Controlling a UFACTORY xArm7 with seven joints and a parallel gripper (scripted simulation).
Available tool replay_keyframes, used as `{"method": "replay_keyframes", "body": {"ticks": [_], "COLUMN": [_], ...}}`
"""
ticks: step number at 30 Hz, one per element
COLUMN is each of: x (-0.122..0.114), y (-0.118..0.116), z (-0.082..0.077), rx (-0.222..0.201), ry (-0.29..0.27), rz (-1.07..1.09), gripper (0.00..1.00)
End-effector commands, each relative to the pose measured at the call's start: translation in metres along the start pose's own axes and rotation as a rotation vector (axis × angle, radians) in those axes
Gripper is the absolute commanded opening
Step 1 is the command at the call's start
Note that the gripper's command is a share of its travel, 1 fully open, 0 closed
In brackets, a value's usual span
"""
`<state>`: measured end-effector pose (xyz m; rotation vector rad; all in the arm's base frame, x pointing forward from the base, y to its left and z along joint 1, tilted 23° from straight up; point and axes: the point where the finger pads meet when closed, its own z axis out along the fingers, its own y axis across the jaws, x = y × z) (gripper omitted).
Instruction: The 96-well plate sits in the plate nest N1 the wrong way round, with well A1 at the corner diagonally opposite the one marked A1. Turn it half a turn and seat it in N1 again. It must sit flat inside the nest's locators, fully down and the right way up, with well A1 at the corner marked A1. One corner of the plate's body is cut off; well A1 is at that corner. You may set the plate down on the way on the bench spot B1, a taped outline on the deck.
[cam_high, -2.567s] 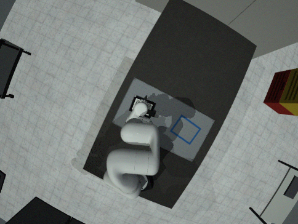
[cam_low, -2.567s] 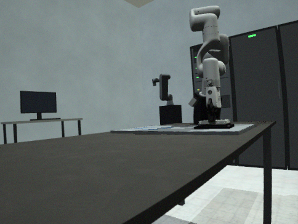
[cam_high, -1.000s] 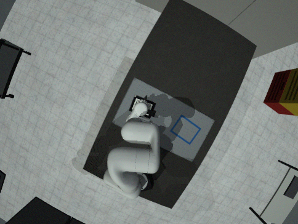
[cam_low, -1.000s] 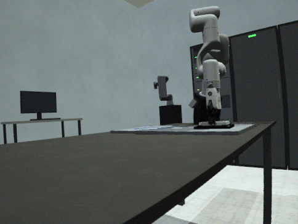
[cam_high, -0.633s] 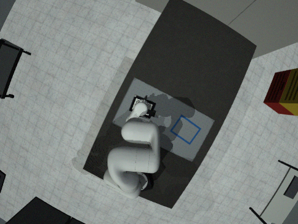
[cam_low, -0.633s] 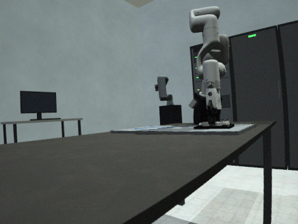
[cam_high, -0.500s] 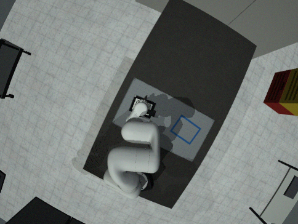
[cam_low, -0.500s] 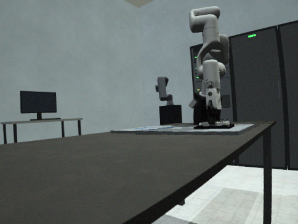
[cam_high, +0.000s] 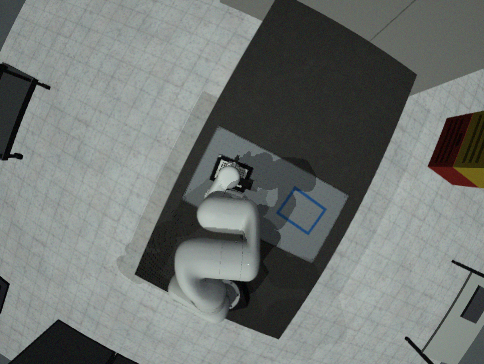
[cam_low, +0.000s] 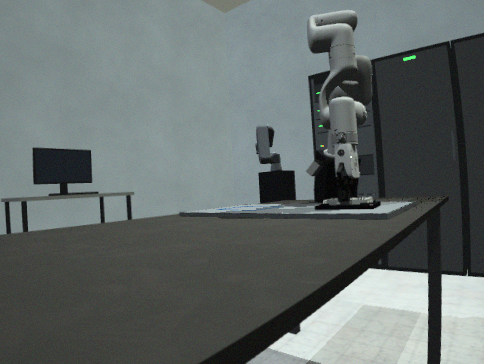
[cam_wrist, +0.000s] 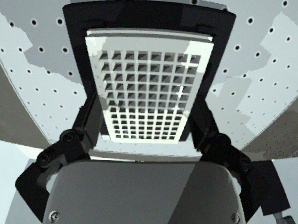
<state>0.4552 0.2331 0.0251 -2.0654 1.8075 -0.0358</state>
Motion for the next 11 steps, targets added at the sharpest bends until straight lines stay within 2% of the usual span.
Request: {"method": "replay_keyframes", "body": {"ticks": [1, 6, 11], "x": [0.000, 0.000, 0.000], "y": [-0.001, -0.001, -0.001], "z": [-0.001, -0.001, -0.014], "rx": [0.003, 0.003, 0.003], "ry": [0.000, 0.000, 0.000], "rz": [0.000, 0.000, 0.000], "gripper": [1.00, 1.00, 1.00]}}
